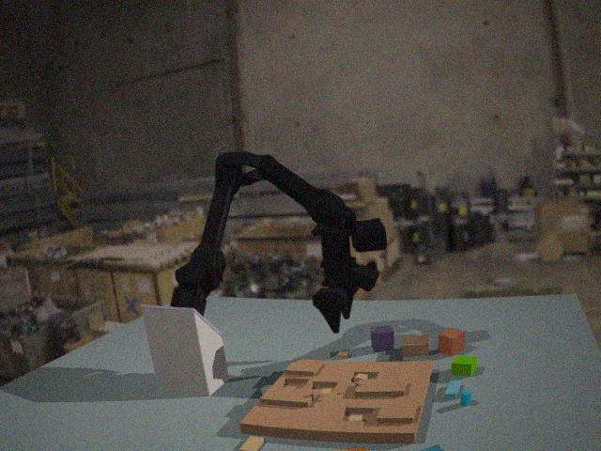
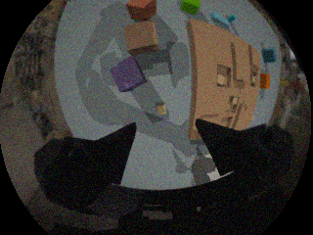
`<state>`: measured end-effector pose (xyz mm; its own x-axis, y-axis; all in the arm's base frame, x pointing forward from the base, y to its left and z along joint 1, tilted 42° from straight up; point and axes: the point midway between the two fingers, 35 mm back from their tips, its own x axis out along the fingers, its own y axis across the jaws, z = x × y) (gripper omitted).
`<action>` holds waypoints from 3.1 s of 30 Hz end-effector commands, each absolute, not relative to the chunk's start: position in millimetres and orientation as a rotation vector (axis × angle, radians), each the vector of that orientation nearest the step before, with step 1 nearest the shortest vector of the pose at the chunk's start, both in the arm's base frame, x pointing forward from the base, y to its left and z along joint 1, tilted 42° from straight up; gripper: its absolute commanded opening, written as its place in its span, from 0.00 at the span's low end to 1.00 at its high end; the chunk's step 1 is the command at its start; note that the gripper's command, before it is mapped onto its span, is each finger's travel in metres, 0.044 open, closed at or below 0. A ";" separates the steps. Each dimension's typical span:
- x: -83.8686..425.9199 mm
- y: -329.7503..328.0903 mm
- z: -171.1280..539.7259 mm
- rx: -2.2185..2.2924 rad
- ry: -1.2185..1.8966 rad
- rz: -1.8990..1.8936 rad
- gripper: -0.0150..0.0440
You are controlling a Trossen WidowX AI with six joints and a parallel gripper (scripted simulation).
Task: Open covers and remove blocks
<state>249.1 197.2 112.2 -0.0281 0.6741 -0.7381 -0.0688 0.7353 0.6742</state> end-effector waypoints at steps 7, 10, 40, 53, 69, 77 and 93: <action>265.7 171.4 92.4 0.295 1.382 0.815 0.64; 274.3 156.7 78.3 0.235 1.355 0.854 0.51; 288.0 39.7 -26.3 0.442 1.460 0.697 0.25; 287.0 68.3 -59.2 0.443 1.460 0.698 0.25; 286.2 77.3 -70.5 0.444 1.460 0.699 0.25; 286.0 80.1 -73.5 0.445 1.460 0.699 0.25; 270.5 90.1 -68.4 0.446 1.461 0.700 0.25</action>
<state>277.5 85.7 -69.6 -0.0244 0.6660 -0.7455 -0.1634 0.7331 0.6602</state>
